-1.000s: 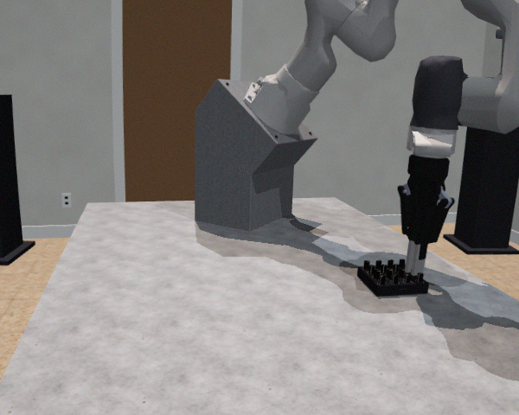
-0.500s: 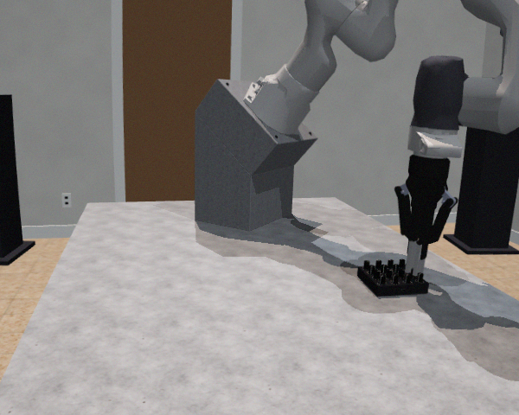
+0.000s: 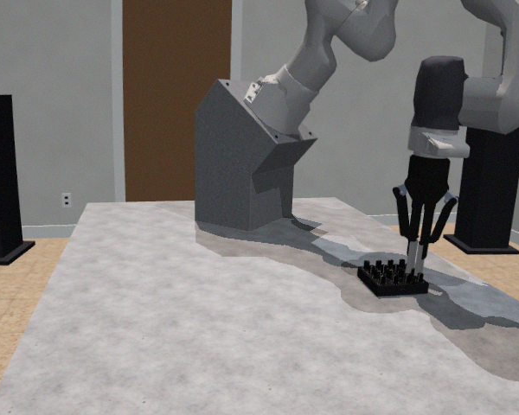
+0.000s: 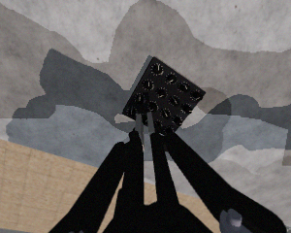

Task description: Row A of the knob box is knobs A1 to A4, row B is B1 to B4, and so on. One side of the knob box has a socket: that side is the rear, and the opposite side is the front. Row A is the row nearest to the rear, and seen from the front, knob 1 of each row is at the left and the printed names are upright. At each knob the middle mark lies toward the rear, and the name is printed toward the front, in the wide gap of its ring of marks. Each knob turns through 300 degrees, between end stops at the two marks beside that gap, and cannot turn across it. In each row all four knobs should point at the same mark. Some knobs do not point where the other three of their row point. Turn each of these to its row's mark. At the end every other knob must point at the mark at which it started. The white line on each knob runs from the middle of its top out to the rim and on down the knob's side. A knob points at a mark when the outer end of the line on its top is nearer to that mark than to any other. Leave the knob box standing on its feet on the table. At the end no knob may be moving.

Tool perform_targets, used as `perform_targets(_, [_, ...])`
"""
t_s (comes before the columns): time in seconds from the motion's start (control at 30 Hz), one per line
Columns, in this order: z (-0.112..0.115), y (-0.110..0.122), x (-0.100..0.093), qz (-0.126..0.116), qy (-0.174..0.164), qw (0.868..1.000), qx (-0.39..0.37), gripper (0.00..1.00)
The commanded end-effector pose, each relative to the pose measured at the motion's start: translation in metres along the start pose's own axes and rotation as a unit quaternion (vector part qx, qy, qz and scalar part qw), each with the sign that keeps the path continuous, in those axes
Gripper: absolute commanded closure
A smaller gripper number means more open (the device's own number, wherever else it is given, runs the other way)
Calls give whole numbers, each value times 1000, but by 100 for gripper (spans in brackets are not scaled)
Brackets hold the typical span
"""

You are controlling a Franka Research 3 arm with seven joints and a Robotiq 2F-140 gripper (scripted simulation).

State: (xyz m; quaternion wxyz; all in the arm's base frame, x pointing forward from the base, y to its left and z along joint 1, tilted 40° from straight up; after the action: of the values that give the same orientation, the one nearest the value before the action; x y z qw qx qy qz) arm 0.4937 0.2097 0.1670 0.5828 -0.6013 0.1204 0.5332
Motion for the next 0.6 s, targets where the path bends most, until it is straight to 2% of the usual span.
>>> perform_targets(0.0, [0,2,0,-15,1,997,-77,95])
perform_targets(0.57, [0,2,0,-15,3,982,-190,95])
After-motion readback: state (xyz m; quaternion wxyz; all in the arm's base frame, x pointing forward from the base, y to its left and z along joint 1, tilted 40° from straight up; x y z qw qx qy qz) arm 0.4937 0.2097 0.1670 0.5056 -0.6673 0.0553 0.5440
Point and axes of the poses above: the point where the finger pads meet when closed, its own x axis out along the fingers, its own y axis across the jaws, z = x × y, the point moved 6 cm from there along -x, back along the fingers, and after that the axes turned 15 degrees about x, right-handed, at the moved point
